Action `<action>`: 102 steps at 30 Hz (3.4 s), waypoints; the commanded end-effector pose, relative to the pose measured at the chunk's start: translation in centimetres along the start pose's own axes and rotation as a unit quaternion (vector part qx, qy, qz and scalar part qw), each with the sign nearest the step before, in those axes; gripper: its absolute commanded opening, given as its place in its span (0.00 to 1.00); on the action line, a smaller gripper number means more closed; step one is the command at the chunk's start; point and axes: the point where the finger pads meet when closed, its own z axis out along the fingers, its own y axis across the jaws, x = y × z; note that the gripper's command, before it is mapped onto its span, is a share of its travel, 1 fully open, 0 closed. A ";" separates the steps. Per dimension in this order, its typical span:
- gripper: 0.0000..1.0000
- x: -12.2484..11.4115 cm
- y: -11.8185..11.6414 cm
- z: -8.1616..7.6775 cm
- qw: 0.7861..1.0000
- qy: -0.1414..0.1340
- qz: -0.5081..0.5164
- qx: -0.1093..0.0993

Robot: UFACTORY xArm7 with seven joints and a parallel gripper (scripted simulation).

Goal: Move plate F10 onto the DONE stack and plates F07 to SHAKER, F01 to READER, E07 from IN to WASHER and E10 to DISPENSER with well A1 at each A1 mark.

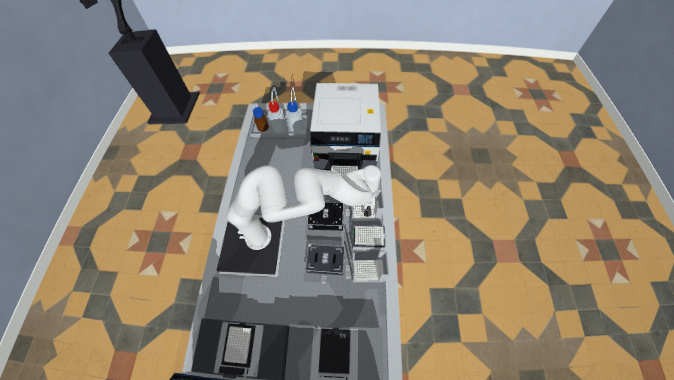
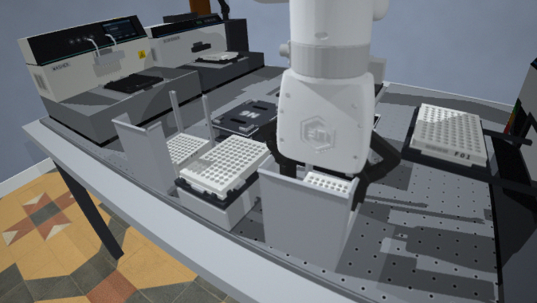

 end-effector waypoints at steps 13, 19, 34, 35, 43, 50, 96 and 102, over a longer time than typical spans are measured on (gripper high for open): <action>1.00 -0.1 0.0 1.2 1.000 -0.002 0.000 0.000; 1.00 -0.2 0.0 1.2 1.000 -0.002 0.000 0.000; 1.00 -0.1 0.0 1.5 1.000 -0.002 0.000 0.000; 1.00 -0.1 0.0 1.5 1.000 -0.002 0.000 0.000; 1.00 -0.1 0.0 1.8 1.000 -0.002 0.000 0.000; 1.00 -0.1 0.0 2.0 1.000 -0.002 0.000 0.000; 0.00 -0.1 0.0 2.3 1.000 -0.002 0.000 0.000; 0.00 -0.1 0.0 2.3 1.000 -0.002 0.000 0.000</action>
